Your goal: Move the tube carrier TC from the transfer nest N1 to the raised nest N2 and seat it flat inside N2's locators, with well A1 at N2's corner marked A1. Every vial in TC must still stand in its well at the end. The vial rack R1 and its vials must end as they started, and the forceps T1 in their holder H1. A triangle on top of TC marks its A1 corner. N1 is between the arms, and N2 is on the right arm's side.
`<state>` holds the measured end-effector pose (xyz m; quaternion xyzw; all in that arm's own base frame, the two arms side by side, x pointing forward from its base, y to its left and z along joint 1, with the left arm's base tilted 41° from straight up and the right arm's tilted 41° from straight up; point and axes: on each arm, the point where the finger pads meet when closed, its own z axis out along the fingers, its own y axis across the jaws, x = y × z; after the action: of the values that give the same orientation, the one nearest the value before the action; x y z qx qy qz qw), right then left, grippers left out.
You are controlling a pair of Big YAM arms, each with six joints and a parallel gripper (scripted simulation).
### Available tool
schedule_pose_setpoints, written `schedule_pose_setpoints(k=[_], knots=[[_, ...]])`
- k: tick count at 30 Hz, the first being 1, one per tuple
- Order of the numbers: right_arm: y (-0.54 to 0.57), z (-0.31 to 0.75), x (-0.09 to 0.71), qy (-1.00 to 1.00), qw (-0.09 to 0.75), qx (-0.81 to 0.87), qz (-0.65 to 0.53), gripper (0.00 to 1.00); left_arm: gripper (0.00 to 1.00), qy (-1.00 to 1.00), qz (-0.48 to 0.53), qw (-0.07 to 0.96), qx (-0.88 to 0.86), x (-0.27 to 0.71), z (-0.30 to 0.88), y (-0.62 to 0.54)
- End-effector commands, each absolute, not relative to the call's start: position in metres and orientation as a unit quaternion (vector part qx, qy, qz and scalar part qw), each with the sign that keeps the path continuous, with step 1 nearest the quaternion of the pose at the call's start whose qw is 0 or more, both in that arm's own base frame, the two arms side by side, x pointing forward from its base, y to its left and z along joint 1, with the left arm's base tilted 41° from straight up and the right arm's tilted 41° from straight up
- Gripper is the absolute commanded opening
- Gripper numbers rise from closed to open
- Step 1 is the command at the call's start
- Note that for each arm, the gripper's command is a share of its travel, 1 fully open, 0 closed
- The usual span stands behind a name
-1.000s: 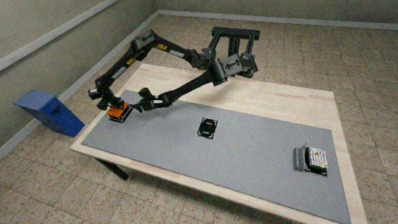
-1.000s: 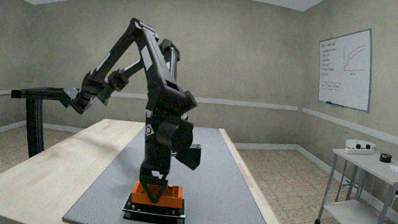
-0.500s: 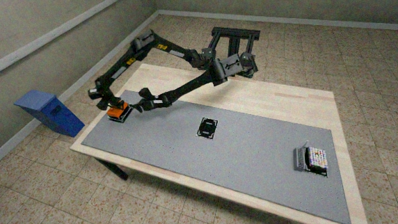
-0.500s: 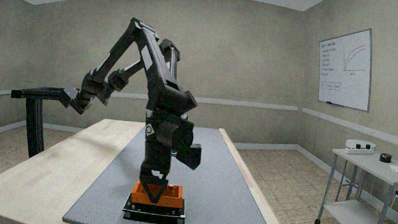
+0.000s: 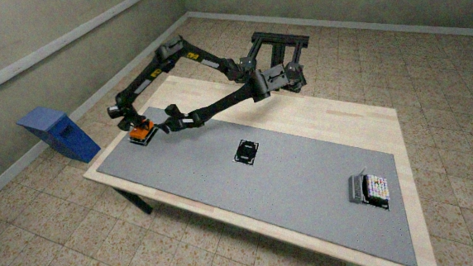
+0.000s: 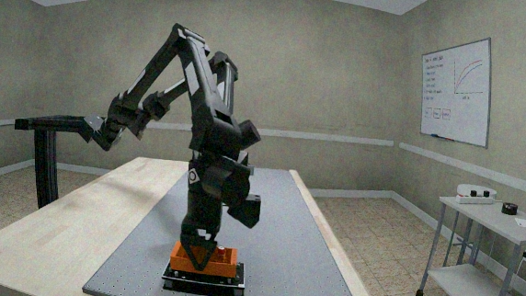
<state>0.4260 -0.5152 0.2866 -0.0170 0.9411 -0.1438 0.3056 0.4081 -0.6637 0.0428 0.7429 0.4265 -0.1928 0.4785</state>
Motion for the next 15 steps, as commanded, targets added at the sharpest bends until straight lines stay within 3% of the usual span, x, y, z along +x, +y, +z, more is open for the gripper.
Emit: schedule_pose_setpoints(k=[1, 15], knots=[[-0.5251, 0.3095, 0.4271, 0.932, 0.321, -0.02, -0.169, 0.84, 1.0, 0.395, -0.199, 0.501, 0.744, 0.3923, 0.0744, -0.6939], [-0.5322, 0.3062, 0.4236, 0.933, 0.318, -0.017, -0.167, 0.84, 1.0, 0.395, -0.199, 0.501, 0.744, 0.3923, 0.0744, -0.6939]])
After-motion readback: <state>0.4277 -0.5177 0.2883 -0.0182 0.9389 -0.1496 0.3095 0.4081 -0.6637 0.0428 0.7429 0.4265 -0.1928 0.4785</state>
